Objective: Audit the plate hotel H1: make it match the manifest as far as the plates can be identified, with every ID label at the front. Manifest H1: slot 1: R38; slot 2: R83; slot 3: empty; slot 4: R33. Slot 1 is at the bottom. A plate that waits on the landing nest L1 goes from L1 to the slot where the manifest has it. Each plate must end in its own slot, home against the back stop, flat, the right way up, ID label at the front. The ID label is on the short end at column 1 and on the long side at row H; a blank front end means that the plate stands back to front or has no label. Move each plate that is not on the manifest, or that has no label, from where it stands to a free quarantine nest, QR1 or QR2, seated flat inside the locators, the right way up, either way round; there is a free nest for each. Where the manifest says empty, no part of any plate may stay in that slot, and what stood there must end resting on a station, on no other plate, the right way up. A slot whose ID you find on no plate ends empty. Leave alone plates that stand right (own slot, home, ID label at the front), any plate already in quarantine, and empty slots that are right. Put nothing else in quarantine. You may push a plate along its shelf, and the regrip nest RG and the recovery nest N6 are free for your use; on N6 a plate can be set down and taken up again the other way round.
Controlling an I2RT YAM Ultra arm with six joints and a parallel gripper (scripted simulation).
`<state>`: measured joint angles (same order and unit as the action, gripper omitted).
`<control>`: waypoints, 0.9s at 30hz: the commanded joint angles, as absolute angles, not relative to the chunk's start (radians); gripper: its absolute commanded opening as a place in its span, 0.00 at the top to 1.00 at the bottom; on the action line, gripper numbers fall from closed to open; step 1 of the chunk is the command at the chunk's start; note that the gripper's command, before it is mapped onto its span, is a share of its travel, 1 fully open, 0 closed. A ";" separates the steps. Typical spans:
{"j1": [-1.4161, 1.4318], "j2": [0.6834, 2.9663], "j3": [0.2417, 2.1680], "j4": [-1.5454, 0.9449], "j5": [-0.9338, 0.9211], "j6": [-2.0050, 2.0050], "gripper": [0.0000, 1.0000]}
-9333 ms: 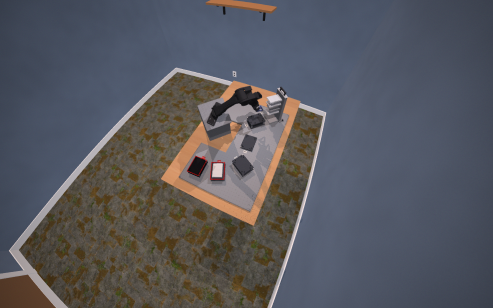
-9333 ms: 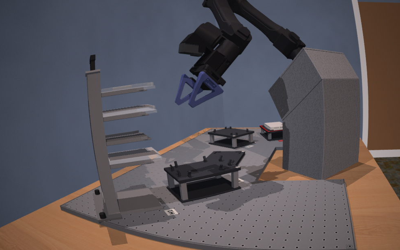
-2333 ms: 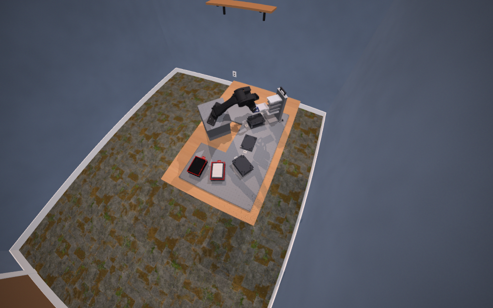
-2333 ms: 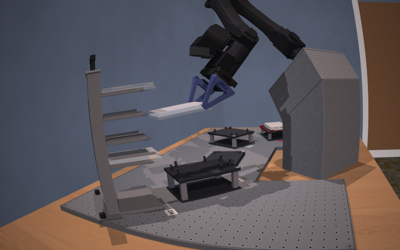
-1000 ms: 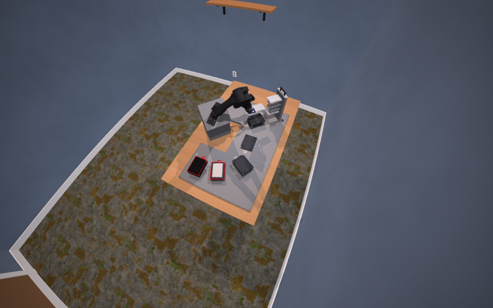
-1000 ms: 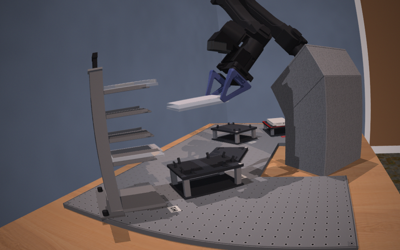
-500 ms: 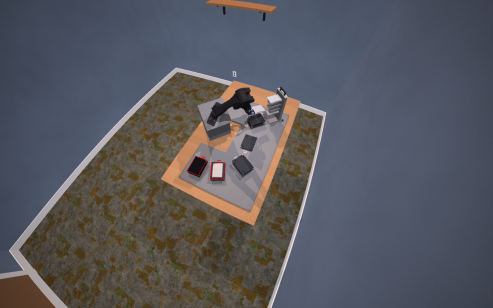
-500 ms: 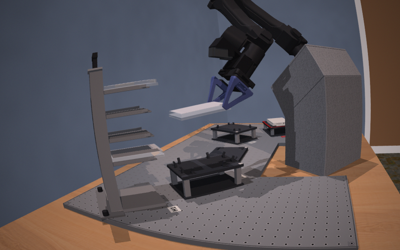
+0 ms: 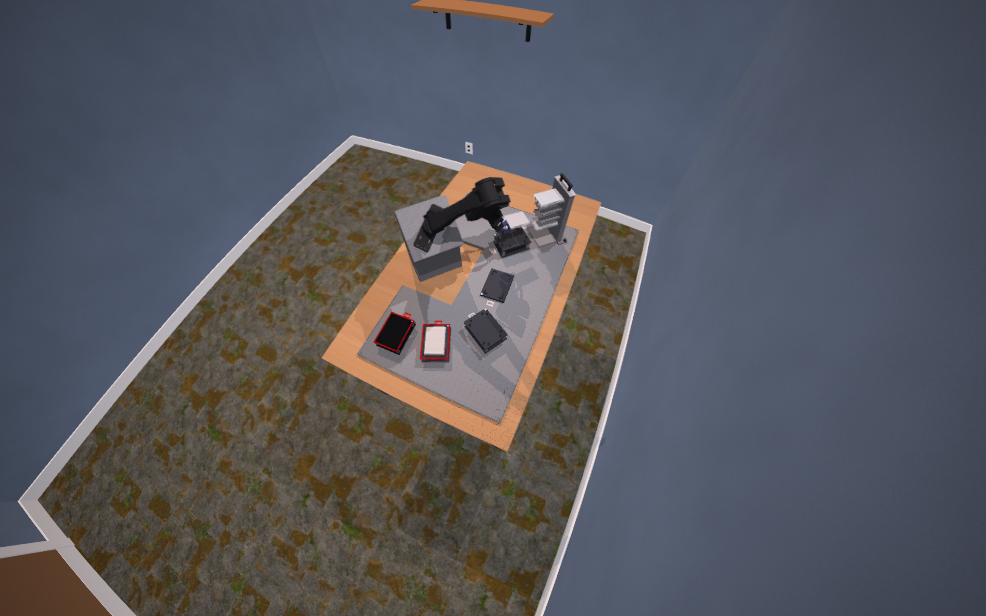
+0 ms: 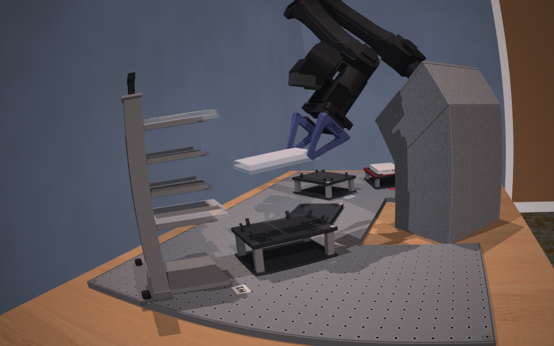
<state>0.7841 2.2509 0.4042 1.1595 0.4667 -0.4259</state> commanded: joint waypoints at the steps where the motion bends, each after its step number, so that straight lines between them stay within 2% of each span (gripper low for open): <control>1: 0.774 2.279 0.429 1.205 0.441 -0.441 0.15; 27: 0.768 2.291 0.512 1.112 0.432 -0.447 0.15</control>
<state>0.7708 2.2715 0.4866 1.1347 0.4496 -0.4397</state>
